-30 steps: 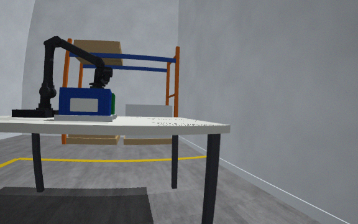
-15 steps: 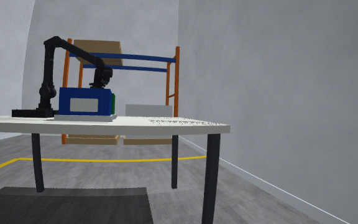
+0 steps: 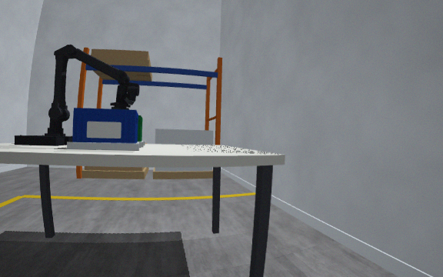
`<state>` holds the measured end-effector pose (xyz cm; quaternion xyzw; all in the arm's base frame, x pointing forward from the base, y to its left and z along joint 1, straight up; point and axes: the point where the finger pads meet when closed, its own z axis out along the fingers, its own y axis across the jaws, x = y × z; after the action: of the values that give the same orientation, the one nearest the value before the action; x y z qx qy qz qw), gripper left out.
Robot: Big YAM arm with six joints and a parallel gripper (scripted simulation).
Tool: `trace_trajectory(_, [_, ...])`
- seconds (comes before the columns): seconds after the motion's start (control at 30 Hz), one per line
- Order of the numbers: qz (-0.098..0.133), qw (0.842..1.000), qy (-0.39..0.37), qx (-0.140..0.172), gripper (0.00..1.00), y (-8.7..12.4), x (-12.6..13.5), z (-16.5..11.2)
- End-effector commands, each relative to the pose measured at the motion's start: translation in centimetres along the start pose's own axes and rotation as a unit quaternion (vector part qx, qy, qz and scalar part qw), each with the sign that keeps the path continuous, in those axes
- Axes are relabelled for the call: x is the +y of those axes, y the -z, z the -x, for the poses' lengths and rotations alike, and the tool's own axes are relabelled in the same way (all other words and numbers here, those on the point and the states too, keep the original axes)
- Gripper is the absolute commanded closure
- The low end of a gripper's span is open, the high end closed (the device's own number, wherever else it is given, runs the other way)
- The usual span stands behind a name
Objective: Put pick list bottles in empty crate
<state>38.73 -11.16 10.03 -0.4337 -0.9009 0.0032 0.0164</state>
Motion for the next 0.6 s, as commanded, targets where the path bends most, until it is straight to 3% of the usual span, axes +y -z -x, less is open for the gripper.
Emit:
trace_trajectory(0.0, [0.027,0.999,0.002,-0.036,1.00,1.78,1.81,1.63])
trace_trajectory(0.57, [0.024,0.999,0.002,-0.031,1.00,1.27,1.73,1.46])
